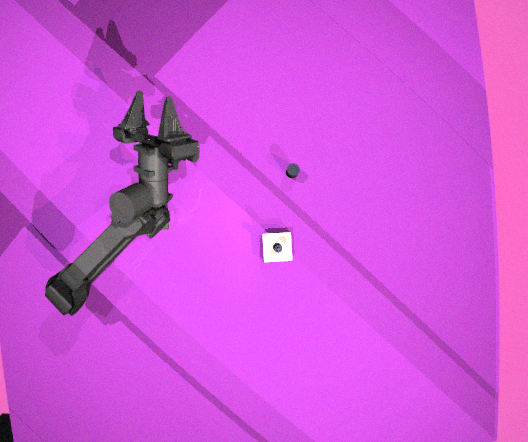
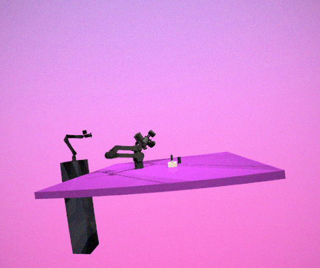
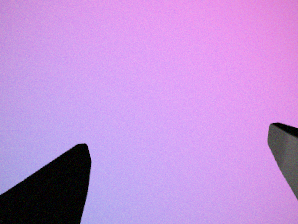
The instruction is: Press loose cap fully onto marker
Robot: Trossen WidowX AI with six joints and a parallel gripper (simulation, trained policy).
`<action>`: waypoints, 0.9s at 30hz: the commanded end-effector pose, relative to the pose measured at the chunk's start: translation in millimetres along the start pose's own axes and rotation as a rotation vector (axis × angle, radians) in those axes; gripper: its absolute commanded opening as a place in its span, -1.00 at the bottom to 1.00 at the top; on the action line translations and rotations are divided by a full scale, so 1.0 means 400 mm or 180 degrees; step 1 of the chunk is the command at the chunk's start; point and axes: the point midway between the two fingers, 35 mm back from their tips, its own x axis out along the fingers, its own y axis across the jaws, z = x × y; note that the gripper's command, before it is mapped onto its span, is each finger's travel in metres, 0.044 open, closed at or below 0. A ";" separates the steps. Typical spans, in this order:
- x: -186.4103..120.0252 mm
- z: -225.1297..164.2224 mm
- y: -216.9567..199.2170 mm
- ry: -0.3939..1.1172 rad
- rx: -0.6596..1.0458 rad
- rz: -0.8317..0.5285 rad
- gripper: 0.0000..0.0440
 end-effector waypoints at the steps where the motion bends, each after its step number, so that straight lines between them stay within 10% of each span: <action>1: 0.001 0.005 0.000 -0.0038 0.0012 -0.0009 0.71; 7: 0.007 0.035 0.004 -0.0281 0.0064 -0.0062 0.09; 27: 0.014 0.118 0.018 -0.1123 0.0300 -0.0314 0.30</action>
